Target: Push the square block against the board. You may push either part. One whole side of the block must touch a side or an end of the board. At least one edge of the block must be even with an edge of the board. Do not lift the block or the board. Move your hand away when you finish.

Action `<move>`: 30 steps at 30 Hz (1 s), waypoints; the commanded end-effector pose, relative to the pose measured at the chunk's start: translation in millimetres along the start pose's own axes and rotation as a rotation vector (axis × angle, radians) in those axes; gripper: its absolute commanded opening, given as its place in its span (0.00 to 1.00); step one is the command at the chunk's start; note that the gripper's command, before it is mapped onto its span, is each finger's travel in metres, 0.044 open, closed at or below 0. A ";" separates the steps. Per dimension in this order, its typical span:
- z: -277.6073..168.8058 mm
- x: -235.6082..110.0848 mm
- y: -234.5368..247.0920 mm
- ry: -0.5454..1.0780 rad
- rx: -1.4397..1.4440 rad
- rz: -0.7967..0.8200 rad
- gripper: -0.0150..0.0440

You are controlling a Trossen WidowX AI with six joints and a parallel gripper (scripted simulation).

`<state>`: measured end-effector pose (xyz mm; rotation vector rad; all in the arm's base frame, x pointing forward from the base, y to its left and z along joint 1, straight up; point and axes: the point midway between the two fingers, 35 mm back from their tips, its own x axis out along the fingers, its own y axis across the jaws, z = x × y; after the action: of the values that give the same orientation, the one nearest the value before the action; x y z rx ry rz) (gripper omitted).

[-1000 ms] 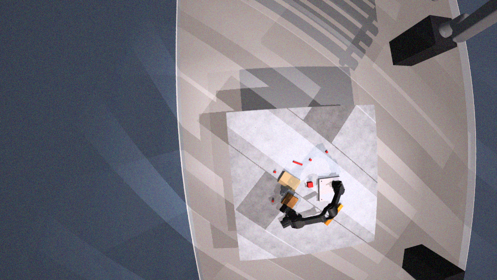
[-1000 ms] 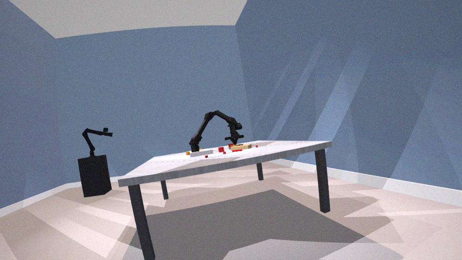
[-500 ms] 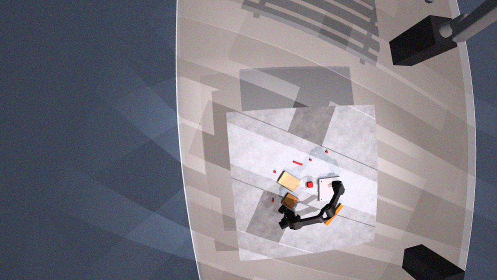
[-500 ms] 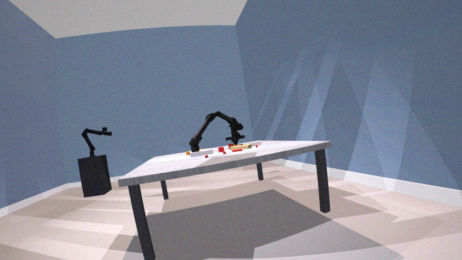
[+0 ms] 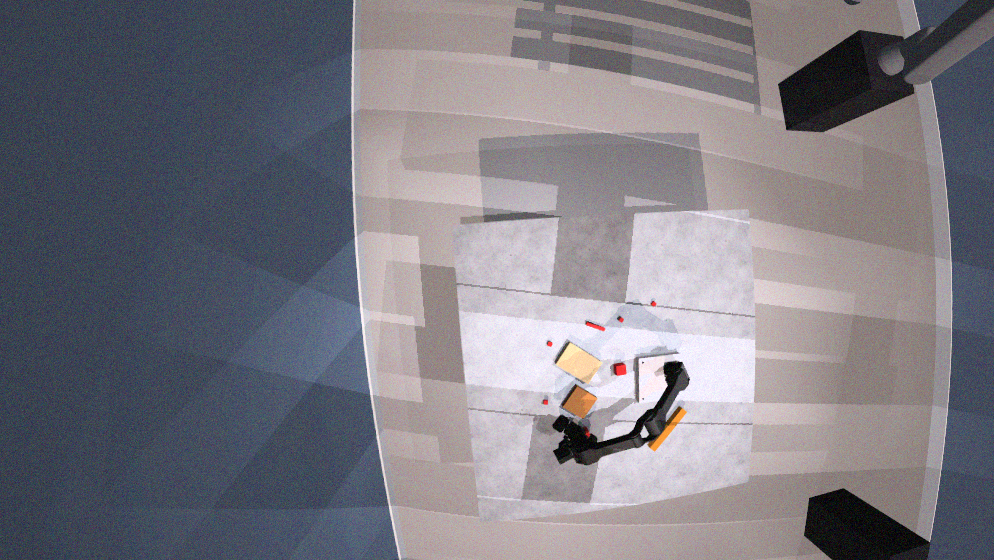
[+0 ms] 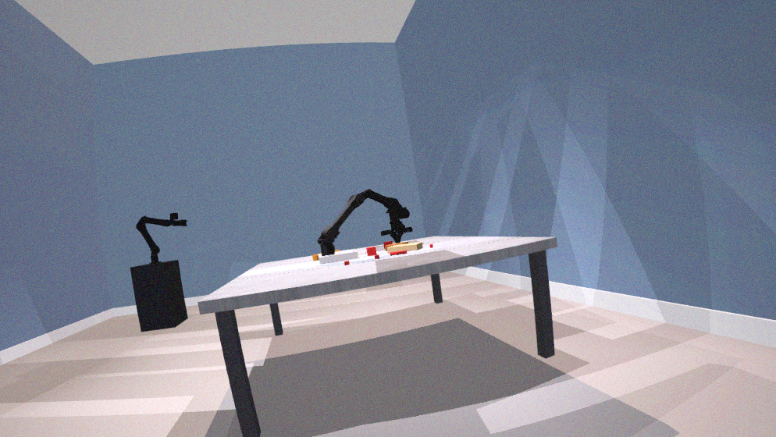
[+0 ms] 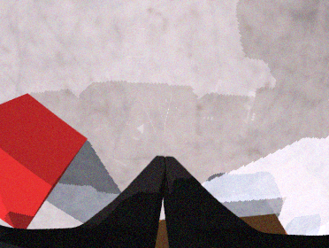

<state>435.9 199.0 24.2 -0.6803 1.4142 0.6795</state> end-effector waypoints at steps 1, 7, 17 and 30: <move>5.9 3.0 1.7 0.005 0.002 0.003 0.25; 5.8 -32.2 -0.3 0.003 0.001 0.002 0.25; -18.4 -51.4 -27.9 0.006 -0.044 0.000 0.25; -21.0 3.6 -30.2 0.007 -0.047 0.001 0.25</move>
<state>448.1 163.8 33.4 -0.7148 1.3980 0.7062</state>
